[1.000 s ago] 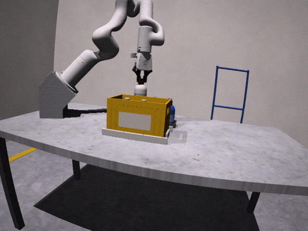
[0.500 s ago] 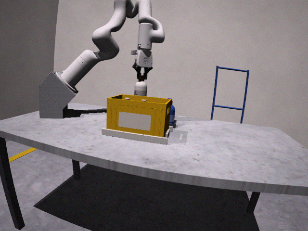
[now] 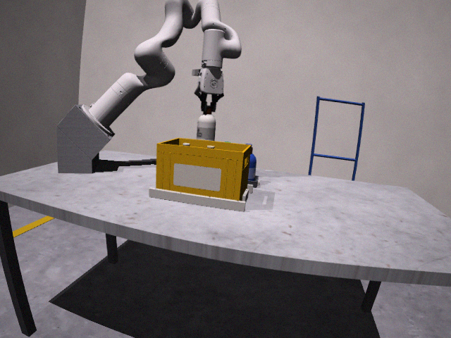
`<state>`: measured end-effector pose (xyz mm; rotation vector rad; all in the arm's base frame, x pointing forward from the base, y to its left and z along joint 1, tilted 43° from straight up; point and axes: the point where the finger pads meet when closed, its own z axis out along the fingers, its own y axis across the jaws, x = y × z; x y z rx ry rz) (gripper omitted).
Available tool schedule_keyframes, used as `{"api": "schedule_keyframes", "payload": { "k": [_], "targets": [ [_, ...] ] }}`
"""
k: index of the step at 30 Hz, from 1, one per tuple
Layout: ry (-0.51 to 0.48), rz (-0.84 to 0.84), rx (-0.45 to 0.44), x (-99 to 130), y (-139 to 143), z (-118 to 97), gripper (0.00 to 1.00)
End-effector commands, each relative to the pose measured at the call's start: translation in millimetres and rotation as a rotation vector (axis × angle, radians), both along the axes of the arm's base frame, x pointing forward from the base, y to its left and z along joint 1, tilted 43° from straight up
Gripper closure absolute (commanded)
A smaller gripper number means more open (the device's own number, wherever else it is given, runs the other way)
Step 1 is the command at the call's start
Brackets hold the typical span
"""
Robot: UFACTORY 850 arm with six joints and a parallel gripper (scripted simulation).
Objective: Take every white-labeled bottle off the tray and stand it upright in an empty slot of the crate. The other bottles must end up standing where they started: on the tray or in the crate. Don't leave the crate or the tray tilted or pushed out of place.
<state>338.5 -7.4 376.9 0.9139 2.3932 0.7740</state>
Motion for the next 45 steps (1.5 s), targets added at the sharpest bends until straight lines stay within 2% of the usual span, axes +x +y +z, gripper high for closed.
{"api": "schedule_keyframes", "payload": {
  "k": [1, 45],
  "targets": [
    [-0.001, 0.000, 0.000, -3, -2, 5, 1.00],
    [-0.001, 0.000, 0.000, -20, -13, 27, 1.00]
  ]
}}
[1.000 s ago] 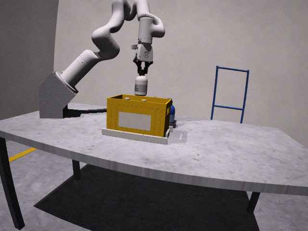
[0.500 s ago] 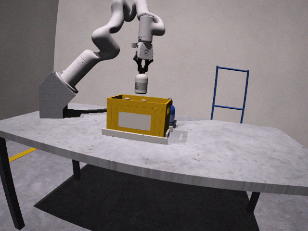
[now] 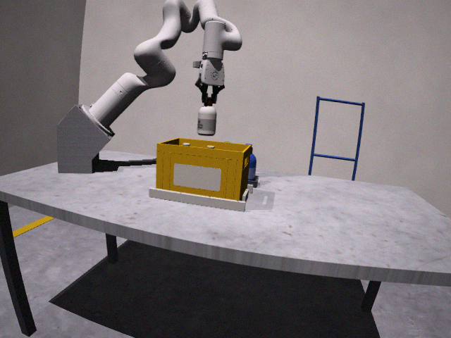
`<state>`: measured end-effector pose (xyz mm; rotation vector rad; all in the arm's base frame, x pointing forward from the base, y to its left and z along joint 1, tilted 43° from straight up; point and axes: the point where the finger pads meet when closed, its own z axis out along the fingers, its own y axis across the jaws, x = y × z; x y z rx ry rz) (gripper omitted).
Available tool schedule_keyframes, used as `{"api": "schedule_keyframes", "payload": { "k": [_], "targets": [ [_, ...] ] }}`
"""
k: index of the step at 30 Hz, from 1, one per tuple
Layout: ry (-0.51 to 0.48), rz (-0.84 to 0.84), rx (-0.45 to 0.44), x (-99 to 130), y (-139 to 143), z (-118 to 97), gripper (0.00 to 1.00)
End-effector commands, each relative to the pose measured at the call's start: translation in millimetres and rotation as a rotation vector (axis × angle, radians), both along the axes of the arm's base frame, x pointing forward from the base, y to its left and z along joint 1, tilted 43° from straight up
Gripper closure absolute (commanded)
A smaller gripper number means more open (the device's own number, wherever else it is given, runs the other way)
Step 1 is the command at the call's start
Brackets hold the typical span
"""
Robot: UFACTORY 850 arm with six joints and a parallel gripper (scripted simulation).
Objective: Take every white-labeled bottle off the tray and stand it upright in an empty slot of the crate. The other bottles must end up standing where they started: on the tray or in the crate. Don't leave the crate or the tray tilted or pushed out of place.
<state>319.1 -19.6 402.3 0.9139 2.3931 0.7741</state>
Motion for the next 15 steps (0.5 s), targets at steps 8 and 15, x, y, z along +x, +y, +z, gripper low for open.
{"api": "schedule_keyframes", "payload": {
  "k": [8, 15],
  "targets": [
    [-0.001, 0.000, 0.000, -1.6, -1.3, 3.0, 1.00],
    [-0.001, 0.000, 0.000, -2.3, -1.8, 3.9, 1.00]
  ]
}}
